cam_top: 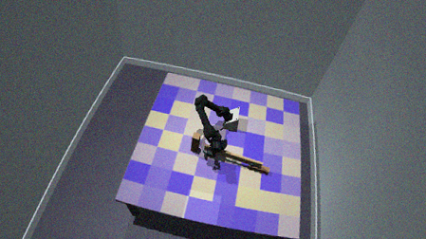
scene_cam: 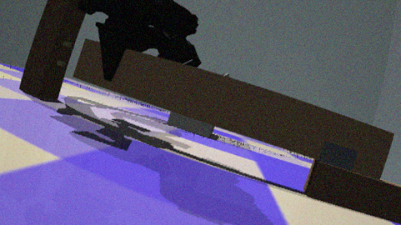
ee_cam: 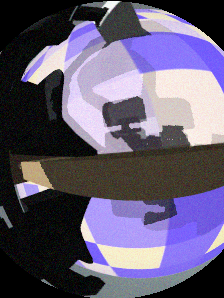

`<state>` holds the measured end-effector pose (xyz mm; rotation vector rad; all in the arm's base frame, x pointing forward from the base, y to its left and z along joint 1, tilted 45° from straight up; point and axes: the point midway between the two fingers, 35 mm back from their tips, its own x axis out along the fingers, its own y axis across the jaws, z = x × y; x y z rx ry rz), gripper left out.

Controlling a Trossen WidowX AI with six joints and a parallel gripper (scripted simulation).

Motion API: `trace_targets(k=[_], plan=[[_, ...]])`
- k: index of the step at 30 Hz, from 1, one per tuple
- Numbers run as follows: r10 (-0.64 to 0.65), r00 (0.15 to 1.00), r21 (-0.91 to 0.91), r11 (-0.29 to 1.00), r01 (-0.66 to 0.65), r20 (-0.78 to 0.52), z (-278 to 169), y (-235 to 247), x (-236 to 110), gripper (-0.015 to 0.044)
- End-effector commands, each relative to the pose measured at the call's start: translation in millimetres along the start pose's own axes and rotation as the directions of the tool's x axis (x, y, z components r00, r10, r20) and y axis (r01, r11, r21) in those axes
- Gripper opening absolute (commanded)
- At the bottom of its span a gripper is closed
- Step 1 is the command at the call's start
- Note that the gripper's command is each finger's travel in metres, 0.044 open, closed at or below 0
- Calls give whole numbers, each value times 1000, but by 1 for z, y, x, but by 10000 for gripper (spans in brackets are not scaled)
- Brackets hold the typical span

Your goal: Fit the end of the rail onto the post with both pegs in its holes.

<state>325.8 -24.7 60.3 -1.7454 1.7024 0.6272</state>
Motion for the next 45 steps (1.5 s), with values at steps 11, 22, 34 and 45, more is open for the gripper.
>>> trace_targets(k=[11, 22, 34, 45], plan=[[-1, 1000, 0, 1000, 1, 5, 1, 1, 0, 0], [-1, 1000, 0, 1000, 1, 5, 1, 1, 0, 0], [-1, 1000, 0, 1000, 1, 4, -2, 1, 0, 0], [-1, 1000, 0, 1000, 1, 4, -6, 1, -1, 0]])
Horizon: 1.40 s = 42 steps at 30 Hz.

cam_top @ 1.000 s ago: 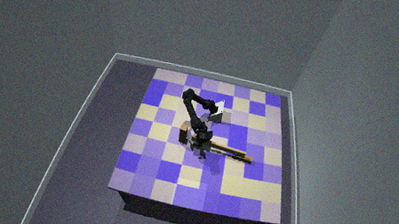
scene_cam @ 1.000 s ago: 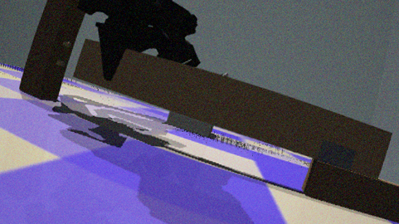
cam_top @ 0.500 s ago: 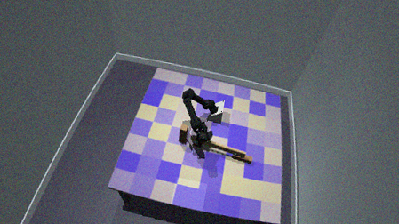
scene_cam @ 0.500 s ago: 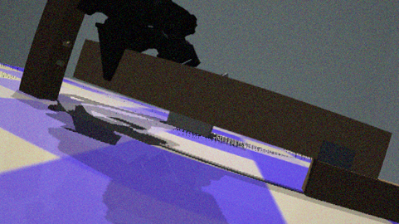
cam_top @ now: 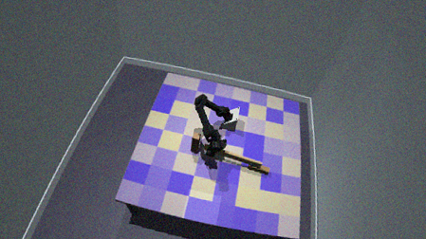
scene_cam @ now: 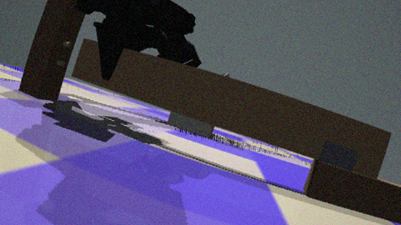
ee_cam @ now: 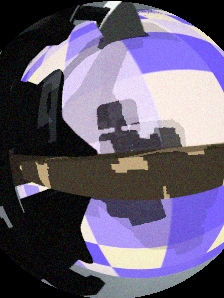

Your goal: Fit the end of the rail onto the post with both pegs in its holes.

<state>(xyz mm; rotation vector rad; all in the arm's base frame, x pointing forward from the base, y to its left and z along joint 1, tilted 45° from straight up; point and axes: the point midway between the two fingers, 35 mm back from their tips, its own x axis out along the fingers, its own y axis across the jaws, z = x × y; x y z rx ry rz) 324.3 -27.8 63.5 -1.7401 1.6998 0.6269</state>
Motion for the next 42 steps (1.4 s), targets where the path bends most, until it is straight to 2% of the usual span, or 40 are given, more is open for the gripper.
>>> trace_targets(k=[1, 42], plan=[[-1, 1000, -4, 1000, 1, 0, -2, 0, -1, 0], [-1, 1000, -4, 1000, 1, 0, -14, 0, -1, 0]])
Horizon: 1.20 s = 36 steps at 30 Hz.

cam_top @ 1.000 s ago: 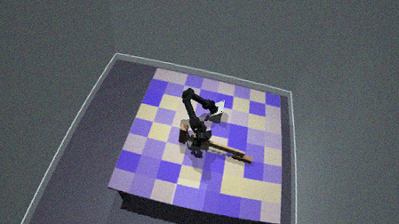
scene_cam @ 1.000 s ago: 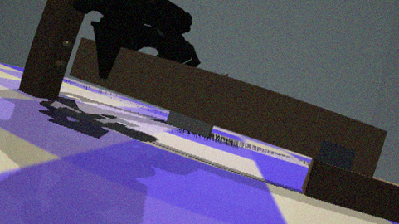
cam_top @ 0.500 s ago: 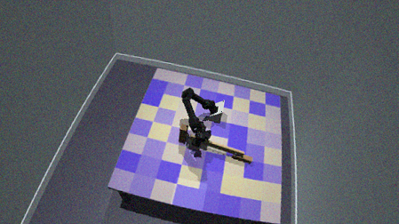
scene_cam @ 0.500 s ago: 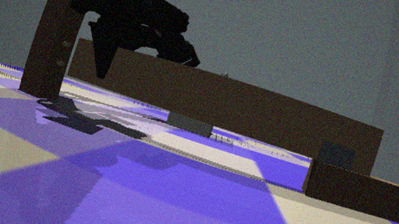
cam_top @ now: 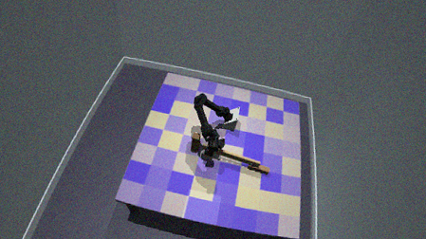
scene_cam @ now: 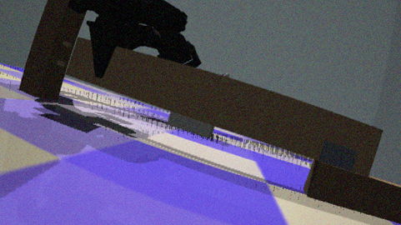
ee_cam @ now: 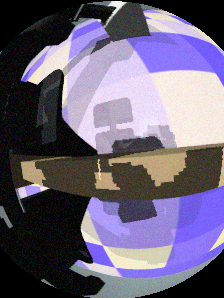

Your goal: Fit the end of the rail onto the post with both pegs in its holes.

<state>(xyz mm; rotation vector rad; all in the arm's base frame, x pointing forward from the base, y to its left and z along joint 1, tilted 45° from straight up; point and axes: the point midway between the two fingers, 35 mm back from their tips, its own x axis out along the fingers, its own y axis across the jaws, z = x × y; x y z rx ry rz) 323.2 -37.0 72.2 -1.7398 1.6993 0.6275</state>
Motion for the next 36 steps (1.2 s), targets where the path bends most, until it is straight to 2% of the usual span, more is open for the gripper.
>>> trace_targets(k=[1, 36], plan=[[-1, 1000, -4, 1000, 1, -1, -2, 0, -1, 0], [-1, 1000, -4, 1000, 1, -2, -13, 0, 0, 0]])
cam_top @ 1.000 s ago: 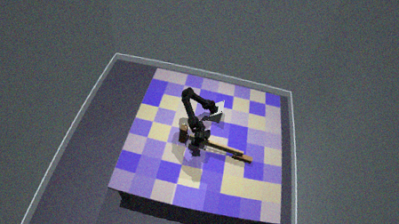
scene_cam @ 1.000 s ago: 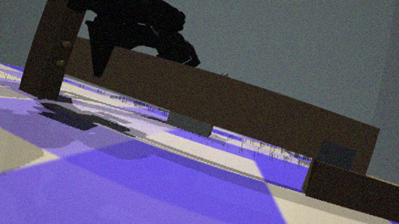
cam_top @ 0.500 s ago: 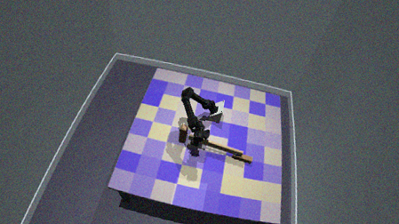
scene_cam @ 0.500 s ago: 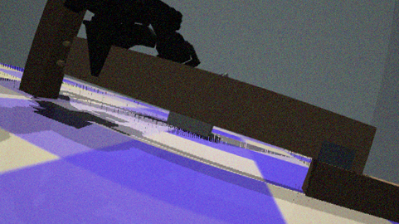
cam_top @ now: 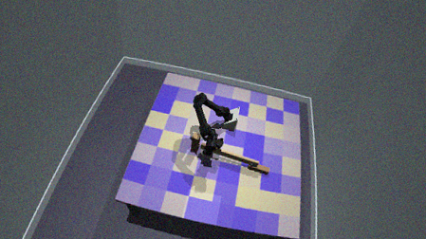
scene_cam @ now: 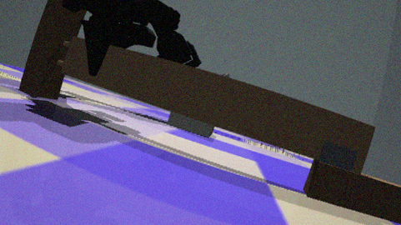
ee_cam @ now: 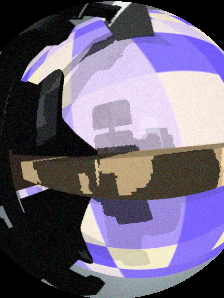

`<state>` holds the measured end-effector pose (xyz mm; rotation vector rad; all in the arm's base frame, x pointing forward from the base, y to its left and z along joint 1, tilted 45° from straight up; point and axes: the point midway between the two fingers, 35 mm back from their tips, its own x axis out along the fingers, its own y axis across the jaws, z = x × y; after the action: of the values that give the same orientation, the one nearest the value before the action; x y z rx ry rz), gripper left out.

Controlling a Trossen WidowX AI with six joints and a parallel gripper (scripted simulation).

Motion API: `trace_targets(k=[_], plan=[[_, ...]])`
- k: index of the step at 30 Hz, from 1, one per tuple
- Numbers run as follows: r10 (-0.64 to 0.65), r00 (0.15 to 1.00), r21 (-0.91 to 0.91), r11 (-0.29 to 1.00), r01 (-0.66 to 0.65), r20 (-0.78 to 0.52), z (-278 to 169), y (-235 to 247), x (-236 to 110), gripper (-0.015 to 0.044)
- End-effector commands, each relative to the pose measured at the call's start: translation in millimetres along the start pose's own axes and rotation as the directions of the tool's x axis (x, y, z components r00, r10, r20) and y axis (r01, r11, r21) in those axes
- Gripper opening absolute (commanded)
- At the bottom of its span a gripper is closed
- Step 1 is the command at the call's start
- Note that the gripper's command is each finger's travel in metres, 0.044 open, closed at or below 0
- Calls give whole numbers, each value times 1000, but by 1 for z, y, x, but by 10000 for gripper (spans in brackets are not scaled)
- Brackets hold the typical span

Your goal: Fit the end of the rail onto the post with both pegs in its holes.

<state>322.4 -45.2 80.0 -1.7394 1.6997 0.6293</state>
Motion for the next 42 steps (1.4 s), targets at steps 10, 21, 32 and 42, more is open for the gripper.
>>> trace_targets(k=[10, 21, 32, 42], plan=[[-2, 1000, -3, 1000, 2, -2, -4, 0, -1, 0], [-2, 1000, -3, 1000, 2, -2, -8, 0, -1, 0], [-2, 1000, -3, 1000, 2, -3, -11, 0, -1, 0], [-2, 1000, -3, 1000, 2, -3, -15, 0, -1, 0]])
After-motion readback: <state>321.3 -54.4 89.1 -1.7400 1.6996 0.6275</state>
